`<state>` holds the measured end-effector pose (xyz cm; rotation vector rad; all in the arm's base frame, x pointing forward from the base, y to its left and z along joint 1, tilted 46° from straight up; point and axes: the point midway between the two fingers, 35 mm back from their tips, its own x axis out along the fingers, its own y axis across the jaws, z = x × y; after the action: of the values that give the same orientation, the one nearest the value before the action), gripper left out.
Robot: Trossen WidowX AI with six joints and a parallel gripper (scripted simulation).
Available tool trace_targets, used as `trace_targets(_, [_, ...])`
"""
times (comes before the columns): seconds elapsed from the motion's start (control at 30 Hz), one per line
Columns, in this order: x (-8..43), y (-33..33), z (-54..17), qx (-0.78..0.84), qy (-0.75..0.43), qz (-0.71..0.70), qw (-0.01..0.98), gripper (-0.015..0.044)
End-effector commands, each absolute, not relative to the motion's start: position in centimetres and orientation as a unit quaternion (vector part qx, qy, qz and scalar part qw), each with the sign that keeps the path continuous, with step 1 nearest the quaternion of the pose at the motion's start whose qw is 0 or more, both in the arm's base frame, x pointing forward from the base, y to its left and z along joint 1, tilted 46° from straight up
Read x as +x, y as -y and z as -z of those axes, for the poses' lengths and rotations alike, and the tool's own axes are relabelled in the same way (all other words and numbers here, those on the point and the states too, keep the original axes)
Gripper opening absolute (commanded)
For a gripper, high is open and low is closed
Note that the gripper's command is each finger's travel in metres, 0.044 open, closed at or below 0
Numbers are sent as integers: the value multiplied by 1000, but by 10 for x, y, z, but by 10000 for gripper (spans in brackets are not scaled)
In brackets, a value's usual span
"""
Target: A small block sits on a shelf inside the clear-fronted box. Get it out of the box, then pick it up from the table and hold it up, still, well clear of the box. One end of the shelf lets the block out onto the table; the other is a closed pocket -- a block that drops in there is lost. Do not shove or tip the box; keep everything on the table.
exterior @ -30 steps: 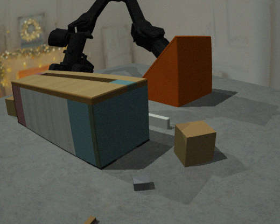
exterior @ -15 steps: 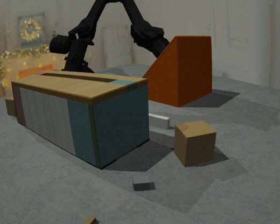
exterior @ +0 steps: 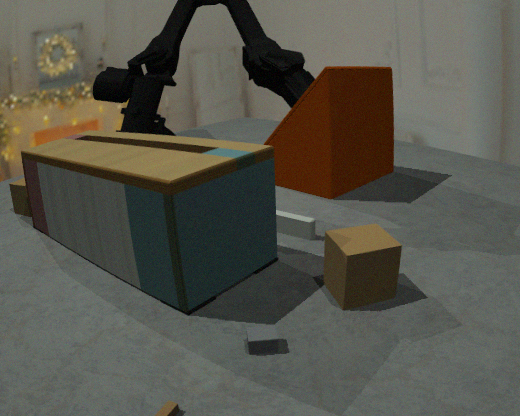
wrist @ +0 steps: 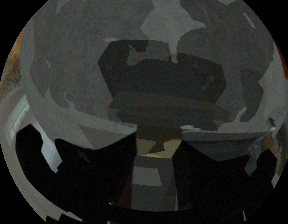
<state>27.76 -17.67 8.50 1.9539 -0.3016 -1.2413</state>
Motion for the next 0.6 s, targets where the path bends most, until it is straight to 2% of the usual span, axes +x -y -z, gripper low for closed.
trace_targets(0.0, [278, 168, -93, 770, 119, 489, 392, 0])
trace_targets(0.43, [272, 133, -127, 771, 117, 488, 393, 0])
trace_targets(0.57, [275, 119, -119, 748, 68, 493, 439, 0])
